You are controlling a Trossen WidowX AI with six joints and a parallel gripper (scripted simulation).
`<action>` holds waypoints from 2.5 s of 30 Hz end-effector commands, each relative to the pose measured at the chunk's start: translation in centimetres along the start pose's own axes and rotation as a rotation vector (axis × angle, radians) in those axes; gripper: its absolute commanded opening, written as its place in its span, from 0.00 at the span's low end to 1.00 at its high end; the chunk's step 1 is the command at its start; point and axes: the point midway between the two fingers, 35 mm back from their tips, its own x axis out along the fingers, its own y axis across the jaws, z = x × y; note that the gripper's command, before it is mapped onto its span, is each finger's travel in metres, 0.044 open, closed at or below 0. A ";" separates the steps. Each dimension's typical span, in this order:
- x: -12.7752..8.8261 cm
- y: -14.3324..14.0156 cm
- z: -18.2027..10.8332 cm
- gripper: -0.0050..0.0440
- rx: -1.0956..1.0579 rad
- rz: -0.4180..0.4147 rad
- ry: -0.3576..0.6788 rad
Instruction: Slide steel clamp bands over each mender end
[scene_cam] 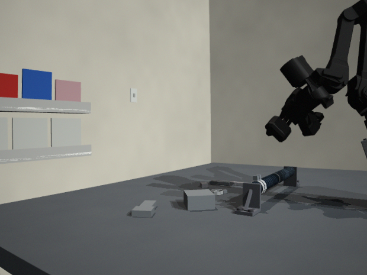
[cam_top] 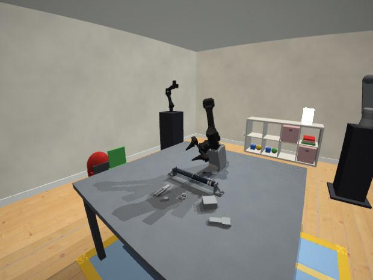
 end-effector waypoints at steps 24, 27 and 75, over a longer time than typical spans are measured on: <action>1.1 -1.3 -0.2 1.00 -0.495 -0.084 -0.033; 1.5 -1.8 -0.2 1.00 -0.687 -0.122 -0.038; 4.1 -5.2 2.1 1.00 -3.140 -0.866 0.954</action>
